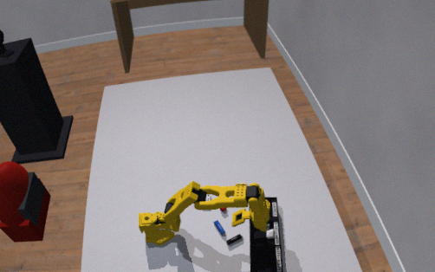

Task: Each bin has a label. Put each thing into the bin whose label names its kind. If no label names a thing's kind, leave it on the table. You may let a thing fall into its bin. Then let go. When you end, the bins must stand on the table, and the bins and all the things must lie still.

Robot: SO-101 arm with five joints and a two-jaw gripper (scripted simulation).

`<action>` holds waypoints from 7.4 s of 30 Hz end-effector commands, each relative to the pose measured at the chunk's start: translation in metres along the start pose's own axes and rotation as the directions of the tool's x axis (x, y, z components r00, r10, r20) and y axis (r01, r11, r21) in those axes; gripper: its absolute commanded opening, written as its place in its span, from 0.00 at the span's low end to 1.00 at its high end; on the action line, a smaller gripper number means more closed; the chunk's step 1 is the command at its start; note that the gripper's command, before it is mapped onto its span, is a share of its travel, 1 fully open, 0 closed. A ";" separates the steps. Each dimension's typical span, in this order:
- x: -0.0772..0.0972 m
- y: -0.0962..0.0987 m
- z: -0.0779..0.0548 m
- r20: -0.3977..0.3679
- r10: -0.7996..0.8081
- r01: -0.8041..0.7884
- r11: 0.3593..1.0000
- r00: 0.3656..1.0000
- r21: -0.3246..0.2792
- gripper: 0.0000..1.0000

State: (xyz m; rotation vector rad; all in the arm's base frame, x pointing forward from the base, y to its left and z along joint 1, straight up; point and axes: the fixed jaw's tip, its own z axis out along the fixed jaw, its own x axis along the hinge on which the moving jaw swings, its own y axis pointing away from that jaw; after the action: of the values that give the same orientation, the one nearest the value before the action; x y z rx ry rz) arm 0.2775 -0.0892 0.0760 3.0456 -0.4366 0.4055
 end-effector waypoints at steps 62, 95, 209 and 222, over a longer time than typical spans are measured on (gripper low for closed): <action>0.006 0.003 -0.009 -0.052 0.001 -0.001 1.000 0.999 -0.002 0.00; 0.002 0.003 -0.001 -0.041 0.001 -0.001 1.000 0.999 -0.002 0.00; -0.005 0.003 0.028 -0.041 0.001 -0.001 1.000 0.999 -0.002 0.16; -0.004 0.003 0.025 -0.041 0.001 -0.001 1.000 0.999 -0.002 0.17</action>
State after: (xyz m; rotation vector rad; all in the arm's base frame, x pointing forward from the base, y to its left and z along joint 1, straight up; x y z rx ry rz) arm 0.2763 -0.0890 0.0395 3.0457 -0.4372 0.4045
